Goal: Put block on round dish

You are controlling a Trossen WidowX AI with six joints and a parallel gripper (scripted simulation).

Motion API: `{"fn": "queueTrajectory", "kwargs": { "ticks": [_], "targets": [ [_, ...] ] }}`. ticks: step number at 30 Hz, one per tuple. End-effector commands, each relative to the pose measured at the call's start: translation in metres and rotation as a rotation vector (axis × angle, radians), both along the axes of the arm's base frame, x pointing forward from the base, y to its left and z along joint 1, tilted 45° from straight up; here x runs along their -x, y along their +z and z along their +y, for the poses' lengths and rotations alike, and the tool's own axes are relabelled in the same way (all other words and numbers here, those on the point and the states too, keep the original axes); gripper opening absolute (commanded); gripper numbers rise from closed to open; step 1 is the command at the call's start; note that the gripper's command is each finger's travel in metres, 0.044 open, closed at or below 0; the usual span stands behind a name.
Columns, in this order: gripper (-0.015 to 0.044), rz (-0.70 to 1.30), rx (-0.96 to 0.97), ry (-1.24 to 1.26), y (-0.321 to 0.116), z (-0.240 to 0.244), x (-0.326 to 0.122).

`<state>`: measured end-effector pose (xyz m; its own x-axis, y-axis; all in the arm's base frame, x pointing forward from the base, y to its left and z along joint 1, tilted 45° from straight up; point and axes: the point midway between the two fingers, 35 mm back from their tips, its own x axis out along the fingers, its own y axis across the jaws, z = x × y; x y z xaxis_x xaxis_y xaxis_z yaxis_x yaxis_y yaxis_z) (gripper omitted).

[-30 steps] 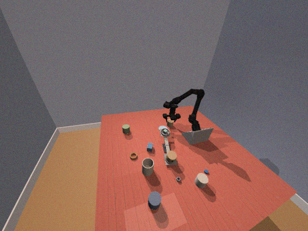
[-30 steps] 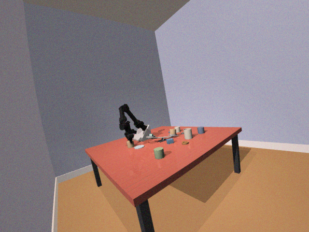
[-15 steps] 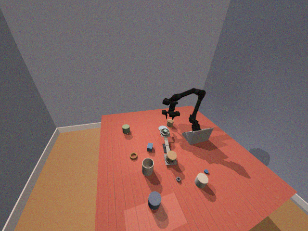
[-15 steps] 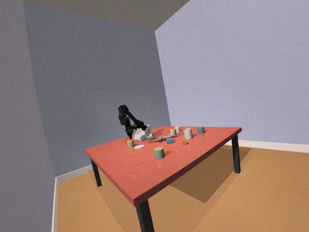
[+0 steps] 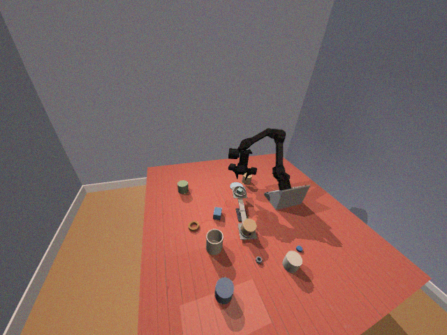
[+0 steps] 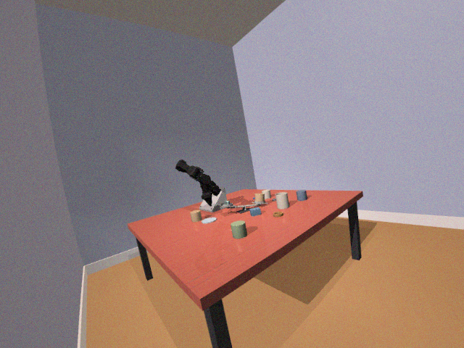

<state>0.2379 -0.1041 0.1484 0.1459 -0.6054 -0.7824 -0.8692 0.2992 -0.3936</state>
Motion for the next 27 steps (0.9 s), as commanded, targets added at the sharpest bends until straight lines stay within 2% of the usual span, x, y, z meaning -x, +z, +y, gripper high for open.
{"fn": "queueTrajectory", "kwargs": {
  "ticks": [1,9,27],
  "targets": [
    [0.0260,-0.083,0.009,-0.149,-0.022,0.047,-0.022],
    [0.0260,-0.222,0.063,-0.273,-0.044,0.103,-0.035],
    [0.0260,-0.223,0.063,-0.273,-0.055,0.092,-0.037]
  ]
}}
